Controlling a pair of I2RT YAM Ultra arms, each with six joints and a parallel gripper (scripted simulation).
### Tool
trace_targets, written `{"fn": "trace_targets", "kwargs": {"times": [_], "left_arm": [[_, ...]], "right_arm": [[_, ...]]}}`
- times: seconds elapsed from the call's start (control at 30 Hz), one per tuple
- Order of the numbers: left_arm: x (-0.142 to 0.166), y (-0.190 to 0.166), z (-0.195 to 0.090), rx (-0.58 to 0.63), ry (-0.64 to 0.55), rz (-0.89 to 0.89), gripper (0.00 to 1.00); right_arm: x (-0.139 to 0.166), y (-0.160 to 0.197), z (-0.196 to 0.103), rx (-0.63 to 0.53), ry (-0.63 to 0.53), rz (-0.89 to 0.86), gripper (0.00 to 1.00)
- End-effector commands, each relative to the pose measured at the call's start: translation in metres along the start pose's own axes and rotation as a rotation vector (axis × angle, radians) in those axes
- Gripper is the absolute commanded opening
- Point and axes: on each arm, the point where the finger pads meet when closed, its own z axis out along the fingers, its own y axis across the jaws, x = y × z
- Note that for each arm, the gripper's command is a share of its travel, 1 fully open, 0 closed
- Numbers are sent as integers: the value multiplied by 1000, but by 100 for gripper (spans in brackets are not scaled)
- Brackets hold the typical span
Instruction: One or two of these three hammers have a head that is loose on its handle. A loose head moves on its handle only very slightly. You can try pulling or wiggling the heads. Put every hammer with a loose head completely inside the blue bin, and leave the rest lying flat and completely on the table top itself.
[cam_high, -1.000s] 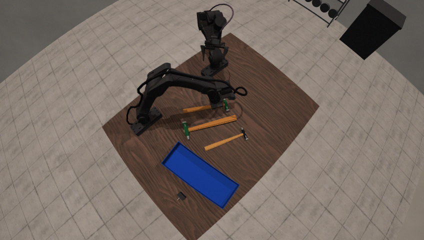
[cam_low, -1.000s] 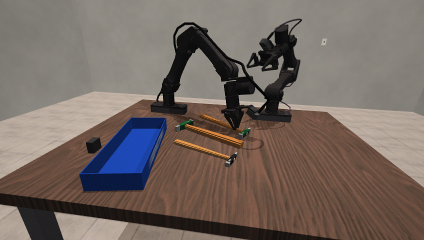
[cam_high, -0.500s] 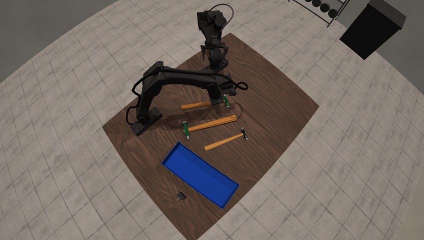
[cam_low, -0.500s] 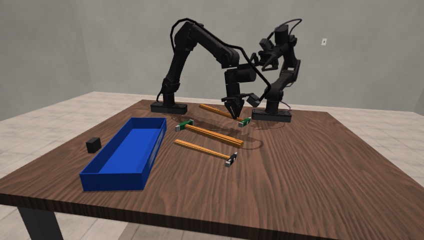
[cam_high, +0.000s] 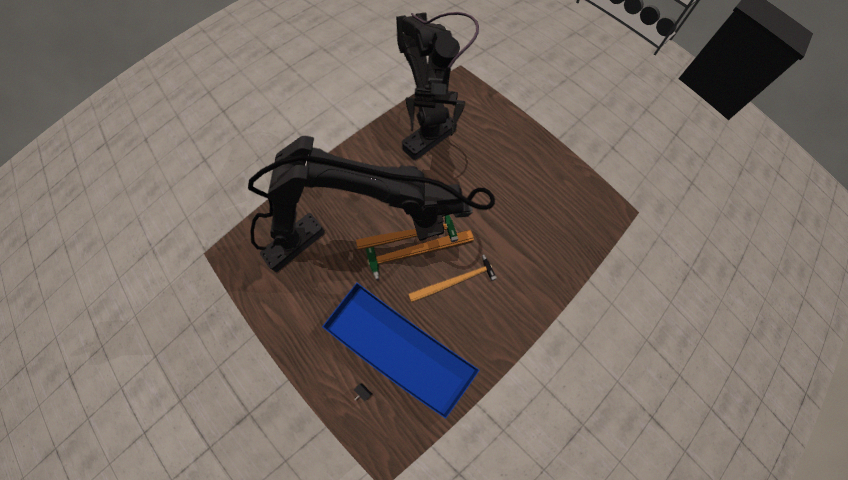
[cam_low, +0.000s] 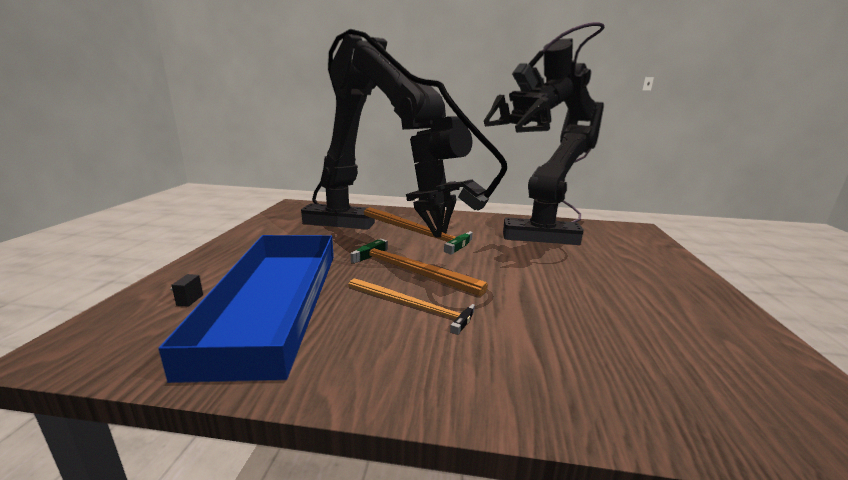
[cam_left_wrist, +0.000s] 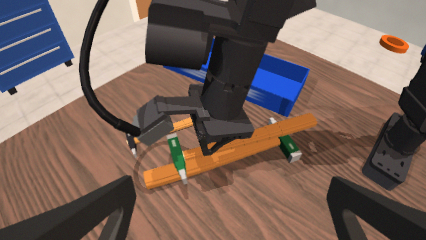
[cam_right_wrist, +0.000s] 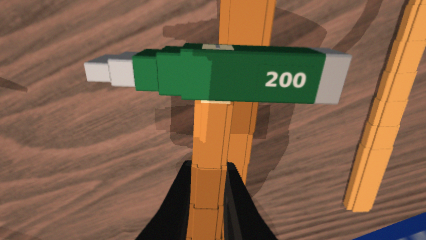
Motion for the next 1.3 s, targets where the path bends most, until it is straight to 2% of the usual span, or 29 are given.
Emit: {"fn": "trace_targets", "kwargs": {"times": [0.0,0.27,0.33,0.4,0.6,0.7,0.83,1.27], "left_arm": [[-61,10,29,-45,-113,8,100],[-100,-3,100,4,-135,14,100],[-100,-3,100,4,-135,14,100],[-92,-5,134,11,-82,8,100],[-75,-17,203,25,-10,5,100],[-66,-22,223,30,17,6,100],[-56,-25,232,35,51,9,100],[-55,-24,233,30,56,16,100]], "right_arm": [[15,-35,-18,-10,-33,-58,10],[50,-114,-30,-5,-32,-44,10],[50,-114,-30,-5,-32,-44,10],[59,-133,-32,-5,-31,-38,10],[90,-190,-37,-9,-23,-16,10],[103,-215,-40,-7,-23,-7,10],[114,-238,-43,-5,-24,2,10],[133,-280,-48,2,-28,17,10]]}}
